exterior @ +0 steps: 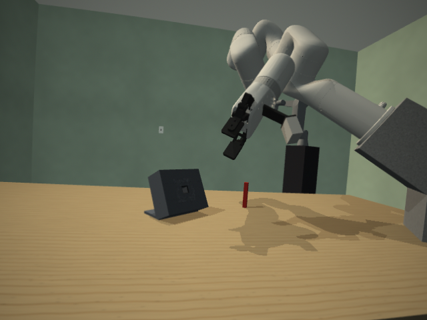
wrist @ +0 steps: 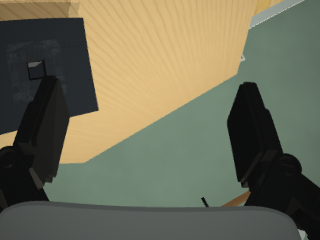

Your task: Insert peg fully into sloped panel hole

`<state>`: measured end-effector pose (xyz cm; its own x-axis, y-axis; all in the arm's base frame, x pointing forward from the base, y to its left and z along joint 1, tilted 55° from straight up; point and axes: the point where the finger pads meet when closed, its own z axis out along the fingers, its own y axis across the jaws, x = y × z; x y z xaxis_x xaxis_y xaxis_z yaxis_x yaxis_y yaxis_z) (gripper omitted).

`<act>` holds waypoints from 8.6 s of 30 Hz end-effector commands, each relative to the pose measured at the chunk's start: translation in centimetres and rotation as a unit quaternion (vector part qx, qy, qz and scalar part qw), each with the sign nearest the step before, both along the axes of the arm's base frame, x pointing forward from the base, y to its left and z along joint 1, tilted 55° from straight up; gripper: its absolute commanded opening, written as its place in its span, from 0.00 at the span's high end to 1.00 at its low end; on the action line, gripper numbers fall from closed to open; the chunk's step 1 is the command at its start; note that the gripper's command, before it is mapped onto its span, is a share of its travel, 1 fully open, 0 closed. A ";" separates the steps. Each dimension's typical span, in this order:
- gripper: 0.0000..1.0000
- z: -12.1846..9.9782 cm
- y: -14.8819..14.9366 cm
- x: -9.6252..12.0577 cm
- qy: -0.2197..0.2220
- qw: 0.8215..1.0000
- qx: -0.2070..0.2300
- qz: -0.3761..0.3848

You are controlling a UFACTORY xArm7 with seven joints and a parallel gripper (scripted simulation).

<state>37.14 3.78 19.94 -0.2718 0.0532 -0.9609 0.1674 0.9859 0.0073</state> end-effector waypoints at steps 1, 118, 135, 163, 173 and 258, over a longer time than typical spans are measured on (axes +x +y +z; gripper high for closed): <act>0.00 0.0 -2.0 -0.1 0.016 1.000 -0.006 -0.022; 0.00 -2.4 -22.8 -8.7 0.181 0.945 0.009 -0.272; 0.00 -3.7 -24.0 -7.5 0.181 0.945 0.009 -0.272; 1.00 -0.4 -21.3 -10.6 0.181 0.945 0.009 -0.272; 1.00 1.7 -19.1 -12.6 0.181 0.945 0.009 -0.272; 1.00 12.2 -19.3 -0.1 -0.056 0.936 -0.119 -0.326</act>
